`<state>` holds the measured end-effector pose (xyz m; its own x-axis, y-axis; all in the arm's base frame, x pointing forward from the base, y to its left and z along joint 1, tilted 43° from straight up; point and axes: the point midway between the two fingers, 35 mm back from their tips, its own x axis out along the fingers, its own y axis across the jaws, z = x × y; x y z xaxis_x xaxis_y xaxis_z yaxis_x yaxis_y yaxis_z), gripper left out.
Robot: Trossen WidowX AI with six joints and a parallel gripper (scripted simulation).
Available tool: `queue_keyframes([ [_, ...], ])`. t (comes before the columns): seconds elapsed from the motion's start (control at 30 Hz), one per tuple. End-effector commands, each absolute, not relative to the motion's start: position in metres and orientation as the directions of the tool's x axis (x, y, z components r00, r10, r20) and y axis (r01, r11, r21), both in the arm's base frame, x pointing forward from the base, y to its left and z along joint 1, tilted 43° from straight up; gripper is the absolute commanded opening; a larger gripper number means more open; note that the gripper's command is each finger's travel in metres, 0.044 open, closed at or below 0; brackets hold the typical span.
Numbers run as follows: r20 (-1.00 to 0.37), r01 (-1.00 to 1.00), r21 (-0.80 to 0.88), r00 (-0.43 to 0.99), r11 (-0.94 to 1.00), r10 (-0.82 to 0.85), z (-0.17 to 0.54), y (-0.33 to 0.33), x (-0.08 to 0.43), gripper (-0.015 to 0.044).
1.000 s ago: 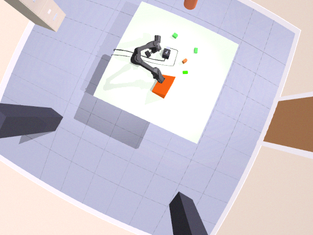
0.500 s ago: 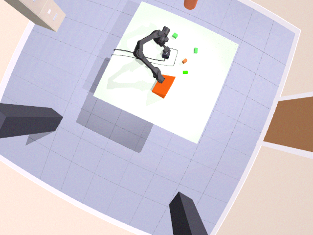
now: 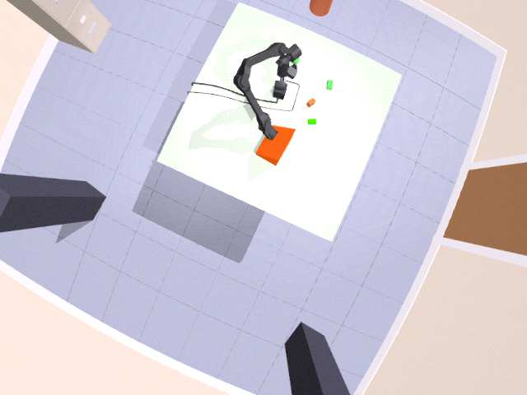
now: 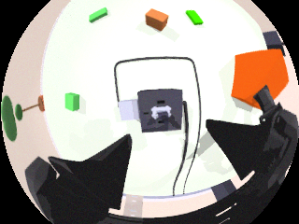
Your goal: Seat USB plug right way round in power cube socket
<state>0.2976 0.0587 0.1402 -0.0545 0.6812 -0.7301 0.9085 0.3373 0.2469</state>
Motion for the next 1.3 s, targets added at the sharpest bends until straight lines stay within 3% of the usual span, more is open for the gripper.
queue_keyframes([
  [0.0, -0.734, 0.912, 0.240, -0.053, 0.332, 0.677, 0.140, 0.058, 0.298, 0.0440],
  [1.0, -0.733, 0.912, 0.241, -0.053, 0.332, 0.678, 0.120, 0.078, 0.297, 0.0440],
  [1.27, -0.736, 0.910, 0.241, -0.055, 0.337, 0.675, 0.121, 0.077, 0.297, 0.0230],
])
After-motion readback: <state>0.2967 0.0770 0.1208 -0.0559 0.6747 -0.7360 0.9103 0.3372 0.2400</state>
